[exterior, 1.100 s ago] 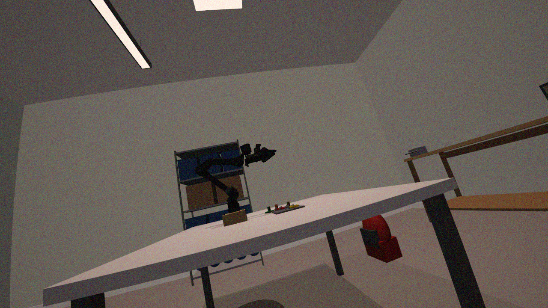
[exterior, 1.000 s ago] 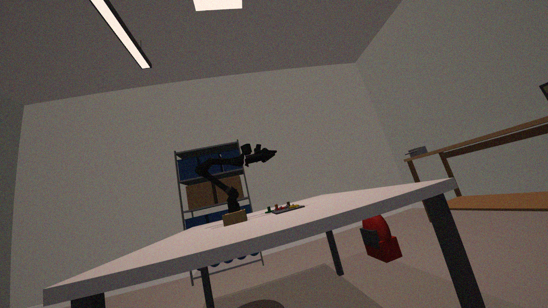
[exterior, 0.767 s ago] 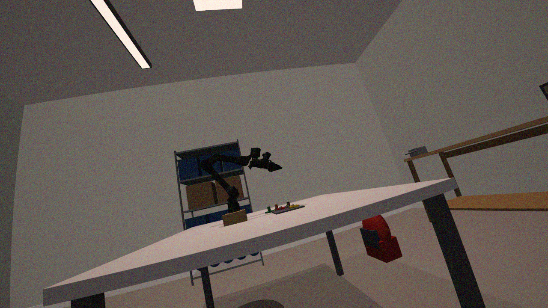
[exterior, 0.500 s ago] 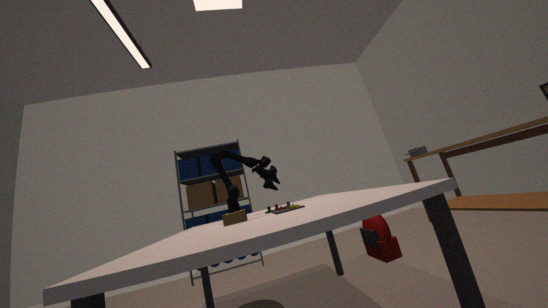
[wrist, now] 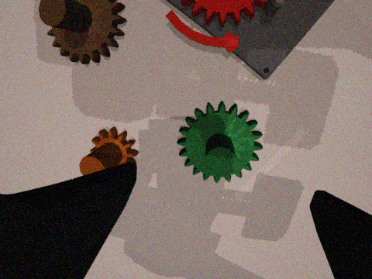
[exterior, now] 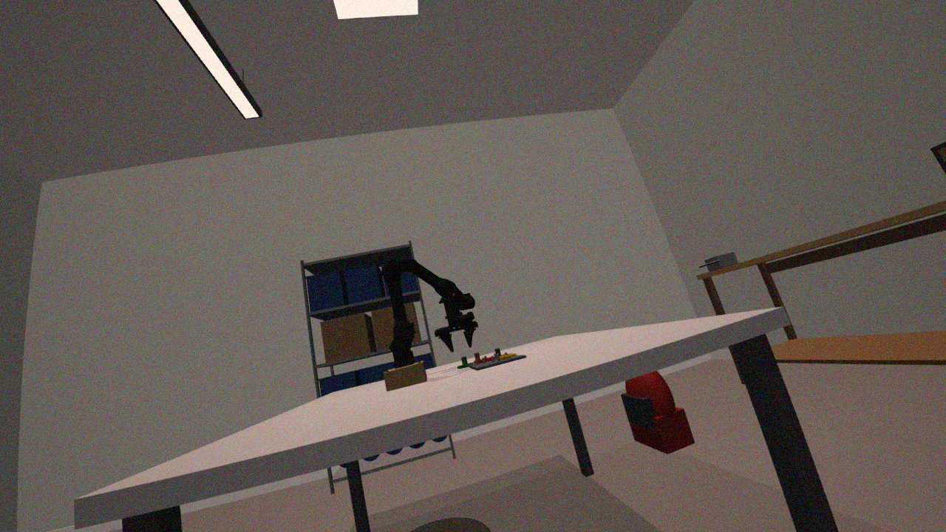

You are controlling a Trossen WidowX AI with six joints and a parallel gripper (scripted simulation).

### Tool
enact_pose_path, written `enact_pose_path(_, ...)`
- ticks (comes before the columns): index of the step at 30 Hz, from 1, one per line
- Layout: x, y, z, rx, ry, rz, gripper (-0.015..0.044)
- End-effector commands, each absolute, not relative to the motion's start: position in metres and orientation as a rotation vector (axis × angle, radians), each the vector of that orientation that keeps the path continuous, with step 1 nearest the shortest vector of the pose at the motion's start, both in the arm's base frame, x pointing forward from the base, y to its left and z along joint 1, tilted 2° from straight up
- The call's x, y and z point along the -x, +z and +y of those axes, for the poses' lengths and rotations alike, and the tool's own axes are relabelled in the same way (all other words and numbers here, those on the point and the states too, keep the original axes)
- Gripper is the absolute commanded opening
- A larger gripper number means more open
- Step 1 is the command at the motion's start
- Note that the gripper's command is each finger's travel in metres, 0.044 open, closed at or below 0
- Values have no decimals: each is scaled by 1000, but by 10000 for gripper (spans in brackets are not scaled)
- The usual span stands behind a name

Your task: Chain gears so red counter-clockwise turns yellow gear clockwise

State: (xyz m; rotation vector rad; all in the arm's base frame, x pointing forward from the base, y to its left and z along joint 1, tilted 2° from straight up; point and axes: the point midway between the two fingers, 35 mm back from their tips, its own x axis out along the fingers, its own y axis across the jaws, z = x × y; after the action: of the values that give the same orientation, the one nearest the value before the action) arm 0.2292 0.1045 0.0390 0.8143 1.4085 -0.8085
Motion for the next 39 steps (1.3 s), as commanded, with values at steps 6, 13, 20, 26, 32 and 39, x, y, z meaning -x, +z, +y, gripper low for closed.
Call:
enact_pose_path(6, -231, 24, 107, -817, -823, 1414, 440)
enact_pose_path(13, -231, 16, 107, -817, -823, 1414, 440)
enact_pose_path(20, -230, 5, 107, -817, -823, 1414, 440)
enact_pose_path(26, -230, -3, 106, -817, -823, 1414, 440)
enact_pose_path(32, -230, -4, 106, -817, -823, 1414, 440)
enact_pose_path(39, -230, -4, 106, -817, -823, 1414, 282)
